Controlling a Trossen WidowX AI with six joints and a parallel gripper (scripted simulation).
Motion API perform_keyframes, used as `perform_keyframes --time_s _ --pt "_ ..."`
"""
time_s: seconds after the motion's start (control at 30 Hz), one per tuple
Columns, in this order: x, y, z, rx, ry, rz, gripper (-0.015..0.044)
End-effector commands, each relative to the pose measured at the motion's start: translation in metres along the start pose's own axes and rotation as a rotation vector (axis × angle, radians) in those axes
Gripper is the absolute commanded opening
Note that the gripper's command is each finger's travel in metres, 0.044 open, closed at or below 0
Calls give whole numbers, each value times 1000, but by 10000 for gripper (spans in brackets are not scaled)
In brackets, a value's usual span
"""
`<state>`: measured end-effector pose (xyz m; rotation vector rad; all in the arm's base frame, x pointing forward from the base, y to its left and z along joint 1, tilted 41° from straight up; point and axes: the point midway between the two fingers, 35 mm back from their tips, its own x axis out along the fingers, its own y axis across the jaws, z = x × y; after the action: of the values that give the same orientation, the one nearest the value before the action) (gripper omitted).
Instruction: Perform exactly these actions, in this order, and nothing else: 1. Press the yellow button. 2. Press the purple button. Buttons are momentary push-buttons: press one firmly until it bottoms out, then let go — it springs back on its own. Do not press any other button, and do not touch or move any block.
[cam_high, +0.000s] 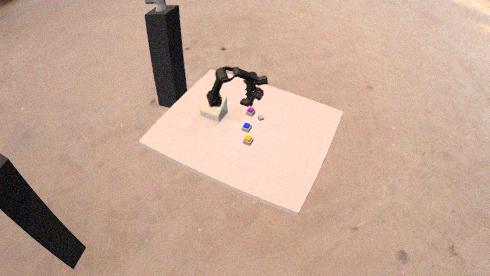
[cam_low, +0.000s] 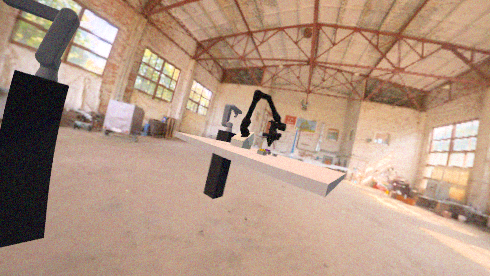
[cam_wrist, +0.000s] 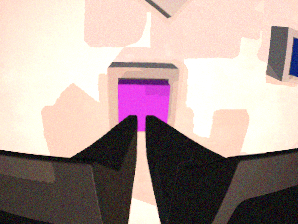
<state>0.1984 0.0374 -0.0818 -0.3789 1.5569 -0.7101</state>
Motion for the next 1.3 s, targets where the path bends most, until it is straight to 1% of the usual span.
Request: perform_keyframes --time_s 0.0,0.5,1.2,1.27 --pt "10 -2 -2 -9 5 -11 20" --pt "33 -2 -2 -9 5 -12 20" --pt "33 -2 -2 -9 5 -12 20" --pt "22 -1 -1 -3 3 -7 20"
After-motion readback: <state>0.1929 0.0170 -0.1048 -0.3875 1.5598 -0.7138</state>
